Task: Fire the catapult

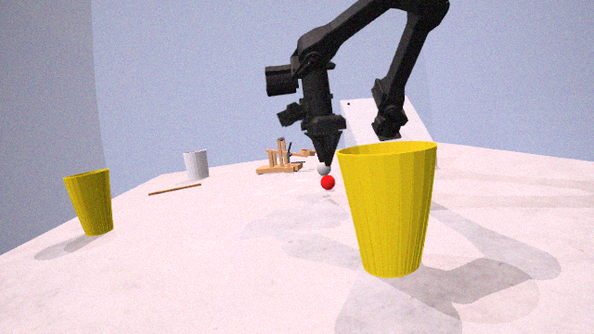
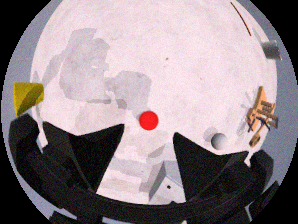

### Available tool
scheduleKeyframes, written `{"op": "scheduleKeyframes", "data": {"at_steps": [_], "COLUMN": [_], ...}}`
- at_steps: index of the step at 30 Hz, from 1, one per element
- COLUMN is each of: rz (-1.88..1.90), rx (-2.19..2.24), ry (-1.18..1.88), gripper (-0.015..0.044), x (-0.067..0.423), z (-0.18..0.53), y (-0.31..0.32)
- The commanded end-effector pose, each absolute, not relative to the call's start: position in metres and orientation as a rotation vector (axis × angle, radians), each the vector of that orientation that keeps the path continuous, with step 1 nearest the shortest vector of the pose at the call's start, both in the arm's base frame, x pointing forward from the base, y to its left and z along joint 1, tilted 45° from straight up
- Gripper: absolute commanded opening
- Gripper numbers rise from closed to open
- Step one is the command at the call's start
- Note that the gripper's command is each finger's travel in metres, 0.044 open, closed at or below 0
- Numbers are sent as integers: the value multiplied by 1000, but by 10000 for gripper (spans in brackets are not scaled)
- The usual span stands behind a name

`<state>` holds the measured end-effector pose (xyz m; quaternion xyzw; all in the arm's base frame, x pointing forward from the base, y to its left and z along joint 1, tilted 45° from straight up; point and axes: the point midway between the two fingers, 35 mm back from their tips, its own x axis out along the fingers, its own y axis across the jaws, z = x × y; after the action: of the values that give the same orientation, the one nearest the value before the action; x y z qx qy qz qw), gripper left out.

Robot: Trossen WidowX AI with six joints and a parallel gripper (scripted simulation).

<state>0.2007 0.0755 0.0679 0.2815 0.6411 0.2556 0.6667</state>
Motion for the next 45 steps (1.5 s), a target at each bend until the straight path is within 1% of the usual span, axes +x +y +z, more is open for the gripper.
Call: {"op": "scheduleKeyframes", "data": {"at_steps": [1, 29, 35, 42, 45], "rz": [578, 580, 580, 580, 578], "rx": [646, 648, 648, 648, 646], "ry": [1451, 1450, 1450, 1450, 1450], "gripper": [300, 300, 142, 96, 17], "x": [199, 200, 200, 200, 201], "z": [62, 35, 35, 35, 36], "y": [82, 110, 110, 110, 107]}}
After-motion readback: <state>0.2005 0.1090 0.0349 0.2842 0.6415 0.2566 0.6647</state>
